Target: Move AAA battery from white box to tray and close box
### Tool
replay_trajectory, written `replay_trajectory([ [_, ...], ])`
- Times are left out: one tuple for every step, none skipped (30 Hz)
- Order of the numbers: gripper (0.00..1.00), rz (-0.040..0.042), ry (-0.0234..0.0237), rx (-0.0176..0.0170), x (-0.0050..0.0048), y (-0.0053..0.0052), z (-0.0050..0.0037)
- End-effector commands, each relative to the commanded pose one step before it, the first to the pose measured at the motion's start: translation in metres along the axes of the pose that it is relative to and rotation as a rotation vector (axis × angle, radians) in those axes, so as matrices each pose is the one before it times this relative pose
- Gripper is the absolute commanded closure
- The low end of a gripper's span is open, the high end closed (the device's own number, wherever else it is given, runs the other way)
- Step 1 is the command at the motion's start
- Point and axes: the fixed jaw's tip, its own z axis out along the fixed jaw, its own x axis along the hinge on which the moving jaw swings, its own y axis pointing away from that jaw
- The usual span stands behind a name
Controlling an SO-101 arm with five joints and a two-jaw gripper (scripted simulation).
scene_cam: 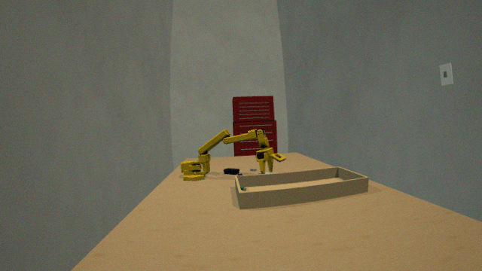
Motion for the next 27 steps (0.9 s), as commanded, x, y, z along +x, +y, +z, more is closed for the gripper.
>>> replay_trajectory([
  [0.80,0.01691,-0.03017,-0.01629,-0.005789,0.00107,-0.005935],
  [0.80,0.00003,0.00006,0.00003,0.000013,-0.00001,0.000030],
  [0.80,0.00003,0.00022,0.00013,0.000026,-0.00002,0.000077],
  [0.80,0.00006,0.00031,0.00019,0.000039,-0.00003,0.000119],
  [0.80,0.00009,0.00044,0.00026,0.000058,-0.00004,0.000172],
  [0.80,0.00012,0.00053,0.00035,0.000071,-0.00005,0.000208],
  [0.80,0.00013,0.00059,0.00035,0.000077,-0.00005,0.000231],
  [0.80,0.00013,0.00062,0.00038,0.000077,-0.00005,0.000244],
  [0.80,0.00013,0.00059,0.00035,0.000077,-0.00005,0.000232],
  [0.80,0.00009,0.00053,0.00032,0.000070,-0.00005,0.000208],
  [0.80,0.00009,0.00044,0.00029,0.000057,-0.00003,0.000172],
  [0.80,0.00006,0.00031,0.00019,0.000044,-0.00003,0.000119],
  [0.80,0.00006,0.00019,0.00010,0.000019,-0.00001,0.000077],
  [0.80,0.00000,0.00009,0.00006,0.000012,-0.00001,0.000030],
  [0.80,0.00000,0.00000,0.00000,0.000000,0.00000,0.000006],
  [0.80,0.00000,0.00000,0.00000,0.000000,0.00000,0.000000],
  [0.80,0.00000,0.00000,0.00000,0.000000,0.00000,0.000000],
  [0.80,0.00000,0.00001,0.00001,0.000003,0.00000,0.000010],
  [0.80,0.00003,0.00003,0.00003,0.000001,0.00000,0.000030],
  [0.80,0.00000,0.00006,0.00003,0.000008,-0.00001,0.000078],
  [0.80,0.00003,0.00012,0.00006,0.000003,-0.00001,0.000132],
  [0.80,0.00003,0.00016,0.00010,0.000010,-0.00001,0.000180],
  [0.80,0.00003,0.00019,0.00013,0.000010,-0.00002,0.000216],
  [0.80,0.00006,0.00022,0.00016,0.000017,-0.00002,0.000240],
  [0.80,0.00003,0.00022,0.00013,0.000011,-0.00002,0.000252],
  [0.80,0.00006,0.00022,0.00013,0.000017,-0.00002,0.000246],
  [0.80,0.00003,0.00019,0.00013,0.000010,-0.00002,0.000216],
])
